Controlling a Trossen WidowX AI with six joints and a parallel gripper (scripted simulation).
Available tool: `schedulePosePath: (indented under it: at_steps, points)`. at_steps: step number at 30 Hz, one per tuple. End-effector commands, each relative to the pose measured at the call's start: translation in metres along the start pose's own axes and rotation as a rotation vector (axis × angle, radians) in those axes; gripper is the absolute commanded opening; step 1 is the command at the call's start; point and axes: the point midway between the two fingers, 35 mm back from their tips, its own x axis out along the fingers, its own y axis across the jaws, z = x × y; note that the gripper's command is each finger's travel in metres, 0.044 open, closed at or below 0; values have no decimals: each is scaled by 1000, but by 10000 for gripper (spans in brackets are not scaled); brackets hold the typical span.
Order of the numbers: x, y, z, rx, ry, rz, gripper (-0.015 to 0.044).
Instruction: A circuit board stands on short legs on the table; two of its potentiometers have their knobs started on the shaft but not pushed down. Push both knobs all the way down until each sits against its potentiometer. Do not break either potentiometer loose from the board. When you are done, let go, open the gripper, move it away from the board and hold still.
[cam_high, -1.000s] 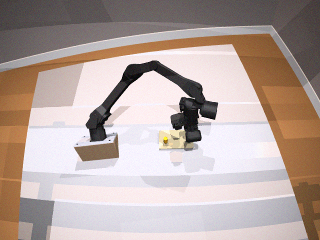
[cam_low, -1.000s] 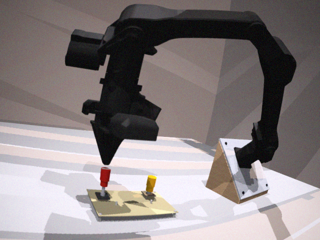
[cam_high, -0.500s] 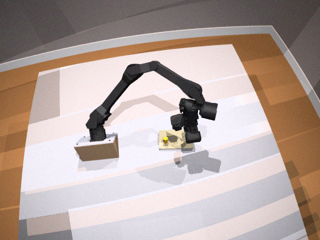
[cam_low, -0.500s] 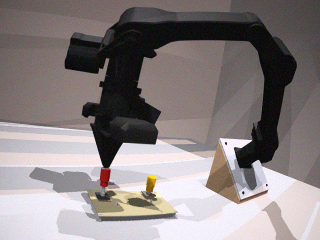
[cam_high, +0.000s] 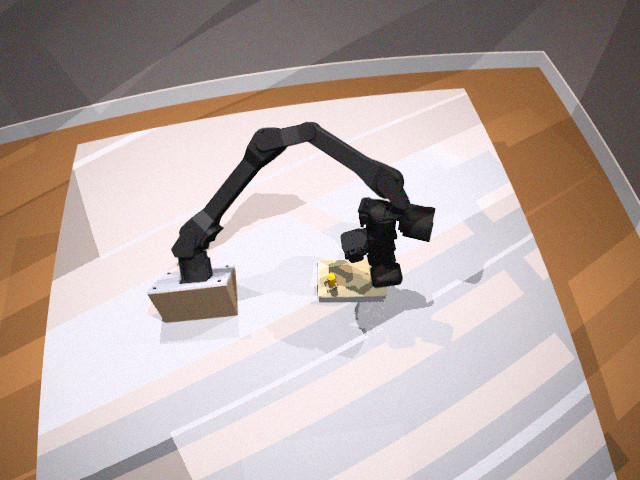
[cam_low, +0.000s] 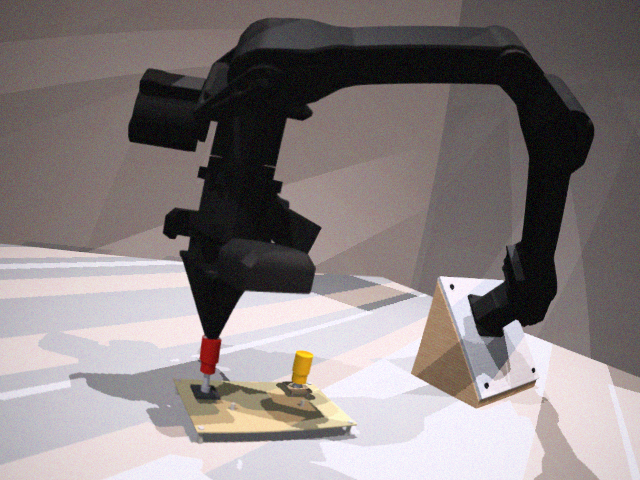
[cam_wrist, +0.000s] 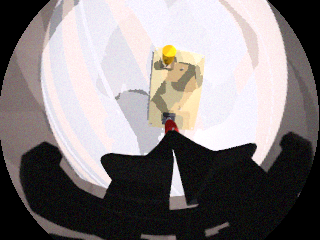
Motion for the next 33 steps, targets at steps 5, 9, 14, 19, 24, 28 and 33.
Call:
schedulePosePath:
  at_steps: [5,9,14,19,24,28,33]
  points:
    - [0,-1,0,4,3,-3,0]
    - [0,-1,0,4,3,-3,0]
    - [0,-1,0,4,3,-3,0]
    - [3,-1,0,4,3,-3,0]
    - [5,-1,0,4,3,-3,0]
    - [5,-1,0,4,3,-3,0]
    - [8,-1,0,4,3,-3,0]
